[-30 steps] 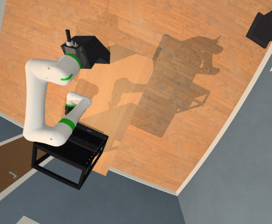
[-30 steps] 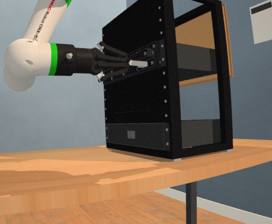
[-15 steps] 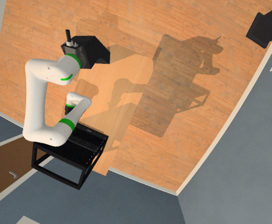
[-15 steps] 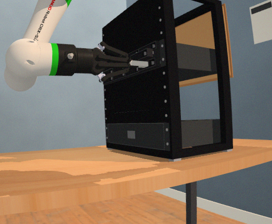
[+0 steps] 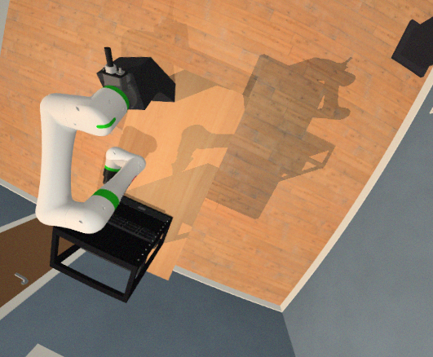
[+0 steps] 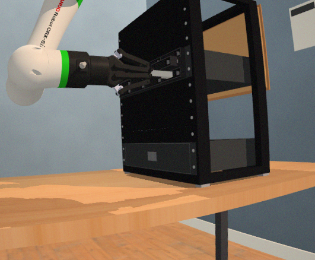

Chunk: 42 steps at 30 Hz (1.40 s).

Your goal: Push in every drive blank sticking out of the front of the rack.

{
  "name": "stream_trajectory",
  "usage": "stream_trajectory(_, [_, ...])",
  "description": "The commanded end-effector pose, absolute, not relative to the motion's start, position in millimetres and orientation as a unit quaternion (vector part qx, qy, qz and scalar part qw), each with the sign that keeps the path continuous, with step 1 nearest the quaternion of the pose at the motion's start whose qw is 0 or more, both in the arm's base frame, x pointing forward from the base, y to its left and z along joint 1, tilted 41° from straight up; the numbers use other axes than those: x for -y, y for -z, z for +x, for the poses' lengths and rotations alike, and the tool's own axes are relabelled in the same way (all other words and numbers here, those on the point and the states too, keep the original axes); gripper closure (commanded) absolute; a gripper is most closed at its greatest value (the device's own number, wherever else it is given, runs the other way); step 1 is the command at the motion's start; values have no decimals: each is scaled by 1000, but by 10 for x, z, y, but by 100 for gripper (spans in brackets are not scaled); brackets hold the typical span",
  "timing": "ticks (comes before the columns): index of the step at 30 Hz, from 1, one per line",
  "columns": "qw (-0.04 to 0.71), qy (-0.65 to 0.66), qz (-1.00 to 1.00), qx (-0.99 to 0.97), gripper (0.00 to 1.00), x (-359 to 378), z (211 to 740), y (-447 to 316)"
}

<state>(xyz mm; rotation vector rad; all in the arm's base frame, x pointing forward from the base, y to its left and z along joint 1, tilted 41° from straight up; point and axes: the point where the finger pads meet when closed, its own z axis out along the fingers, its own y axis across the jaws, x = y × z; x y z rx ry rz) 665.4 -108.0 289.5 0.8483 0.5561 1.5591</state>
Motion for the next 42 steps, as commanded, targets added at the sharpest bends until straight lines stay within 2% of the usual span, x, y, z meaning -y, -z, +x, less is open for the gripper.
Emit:
stream_trajectory(1, [598,-672,365,-239,90,1084,6651,-2903])
stream_trajectory(42, [598,-672,365,-239,90,1089,6683,-2929])
